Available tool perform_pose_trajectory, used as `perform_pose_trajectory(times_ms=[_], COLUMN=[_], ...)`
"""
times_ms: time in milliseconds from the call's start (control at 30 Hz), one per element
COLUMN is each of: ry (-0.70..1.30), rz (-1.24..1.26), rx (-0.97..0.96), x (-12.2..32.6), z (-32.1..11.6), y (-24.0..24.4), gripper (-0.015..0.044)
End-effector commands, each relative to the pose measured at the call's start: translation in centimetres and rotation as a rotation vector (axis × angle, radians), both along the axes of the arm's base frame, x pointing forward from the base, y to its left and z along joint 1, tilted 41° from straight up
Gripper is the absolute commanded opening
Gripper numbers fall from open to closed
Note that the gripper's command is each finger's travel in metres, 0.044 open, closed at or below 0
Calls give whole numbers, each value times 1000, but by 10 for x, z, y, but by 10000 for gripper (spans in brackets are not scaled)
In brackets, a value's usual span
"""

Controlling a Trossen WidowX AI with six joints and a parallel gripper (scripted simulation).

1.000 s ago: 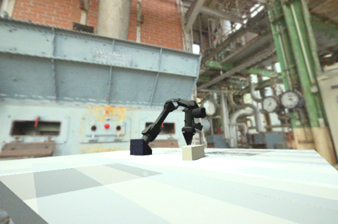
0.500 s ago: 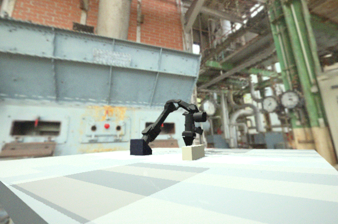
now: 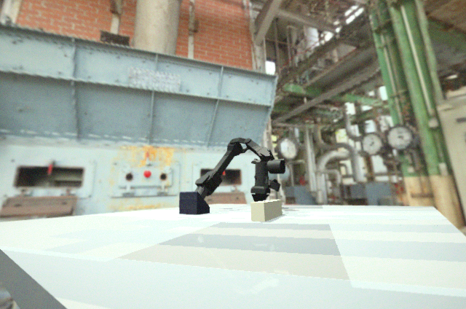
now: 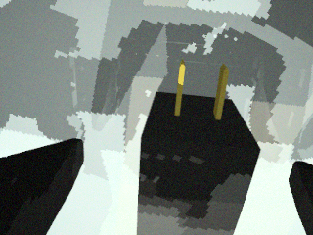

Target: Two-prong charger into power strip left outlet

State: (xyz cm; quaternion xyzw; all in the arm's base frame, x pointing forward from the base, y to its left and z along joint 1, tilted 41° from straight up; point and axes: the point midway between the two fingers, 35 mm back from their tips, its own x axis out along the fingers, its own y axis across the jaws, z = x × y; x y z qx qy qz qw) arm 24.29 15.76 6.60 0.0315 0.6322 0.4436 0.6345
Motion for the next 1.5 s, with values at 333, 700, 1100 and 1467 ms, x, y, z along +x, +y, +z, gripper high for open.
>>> perform_pose_trajectory(times_ms=[333,700,1100,1467], ry=[0,1,9,39], rz=[0,-1,-4,-44], rx=[0,-1,1,-12], x=[0,2,7,11], z=[0,8,41,12], y=[0,-7,-40,-55], gripper=[125,0,0,0])
